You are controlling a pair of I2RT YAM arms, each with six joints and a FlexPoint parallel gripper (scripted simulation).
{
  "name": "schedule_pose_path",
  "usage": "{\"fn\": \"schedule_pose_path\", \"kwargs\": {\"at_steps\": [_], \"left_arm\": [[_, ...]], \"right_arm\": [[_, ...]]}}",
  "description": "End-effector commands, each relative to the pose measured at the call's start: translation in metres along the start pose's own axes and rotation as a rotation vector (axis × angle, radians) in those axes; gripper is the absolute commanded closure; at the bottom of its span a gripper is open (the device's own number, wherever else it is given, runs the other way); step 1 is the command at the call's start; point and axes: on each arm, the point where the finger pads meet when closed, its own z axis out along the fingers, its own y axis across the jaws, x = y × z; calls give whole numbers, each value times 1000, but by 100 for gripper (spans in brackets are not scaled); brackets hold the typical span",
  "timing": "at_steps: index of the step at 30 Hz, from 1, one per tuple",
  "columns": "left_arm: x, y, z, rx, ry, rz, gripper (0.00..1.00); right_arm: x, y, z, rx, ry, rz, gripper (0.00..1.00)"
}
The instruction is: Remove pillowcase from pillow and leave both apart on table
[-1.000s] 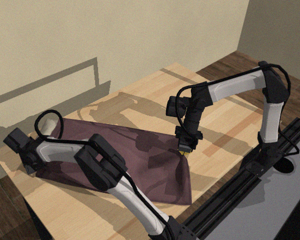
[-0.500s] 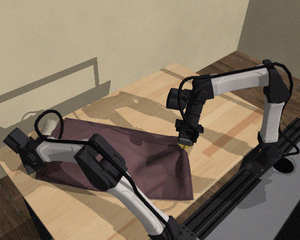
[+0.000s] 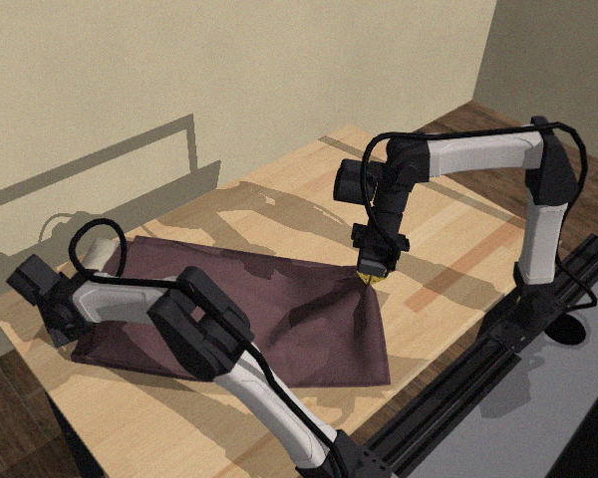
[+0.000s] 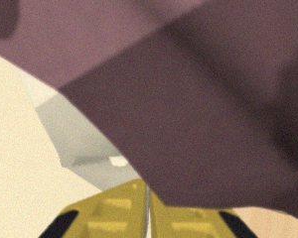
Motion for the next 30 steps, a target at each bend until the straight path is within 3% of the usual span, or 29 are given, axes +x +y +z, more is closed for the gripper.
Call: {"fn": "schedule_pose_path", "kwargs": {"at_steps": [1, 12, 24, 27, 30], "left_arm": [[0, -4, 3, 14, 2, 5, 100], [0, -4, 3, 14, 2, 5, 100], [0, -4, 3, 14, 2, 5, 100], [0, -4, 3, 14, 2, 5, 100], [0, -4, 3, 14, 2, 5, 100]], "right_arm": [[-11, 11, -15, -47, -15, 14, 100], [-13, 12, -19, -42, -16, 12, 100], [-4, 24, -4, -101, 0, 38, 100], [-12, 7, -28, 7, 8, 10, 100], [-16, -16, -33, 117, 3, 21, 100]]}}
